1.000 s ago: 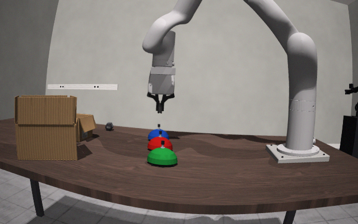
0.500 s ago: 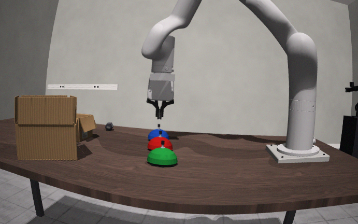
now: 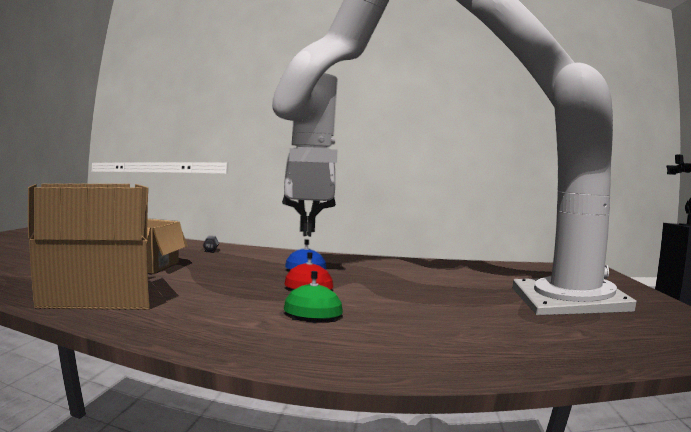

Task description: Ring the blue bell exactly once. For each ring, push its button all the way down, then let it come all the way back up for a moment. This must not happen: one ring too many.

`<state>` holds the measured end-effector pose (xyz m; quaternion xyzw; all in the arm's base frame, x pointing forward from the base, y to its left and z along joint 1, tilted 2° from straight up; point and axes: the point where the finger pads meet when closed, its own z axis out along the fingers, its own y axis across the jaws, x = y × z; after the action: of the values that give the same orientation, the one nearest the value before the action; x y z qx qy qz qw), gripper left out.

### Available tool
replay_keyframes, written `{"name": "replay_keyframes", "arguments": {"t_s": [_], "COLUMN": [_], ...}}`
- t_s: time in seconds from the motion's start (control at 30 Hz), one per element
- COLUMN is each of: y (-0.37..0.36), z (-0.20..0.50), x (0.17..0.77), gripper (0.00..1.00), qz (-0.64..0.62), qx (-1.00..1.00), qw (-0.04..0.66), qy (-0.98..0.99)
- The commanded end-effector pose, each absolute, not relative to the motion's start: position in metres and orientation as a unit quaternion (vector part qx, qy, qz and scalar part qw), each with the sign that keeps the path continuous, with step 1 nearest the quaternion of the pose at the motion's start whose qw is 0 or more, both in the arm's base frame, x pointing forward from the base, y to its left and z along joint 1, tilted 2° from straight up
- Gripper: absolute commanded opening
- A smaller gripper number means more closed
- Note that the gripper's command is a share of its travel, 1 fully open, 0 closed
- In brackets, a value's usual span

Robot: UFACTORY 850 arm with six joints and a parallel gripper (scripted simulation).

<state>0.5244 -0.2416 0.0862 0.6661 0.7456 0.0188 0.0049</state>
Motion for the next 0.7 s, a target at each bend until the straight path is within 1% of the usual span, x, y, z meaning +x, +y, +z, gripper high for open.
{"name": "replay_keyframes", "arguments": {"t_s": [0.0,0.67], "y": [-0.242,-0.242], "z": [0.0861,0.0839], "x": [0.5252,0.5253], "gripper": [0.0,0.0], "qz": [0.019,0.019], "qx": [0.666,0.666], "qw": [0.006,0.006], "qy": [0.746,0.746]}}
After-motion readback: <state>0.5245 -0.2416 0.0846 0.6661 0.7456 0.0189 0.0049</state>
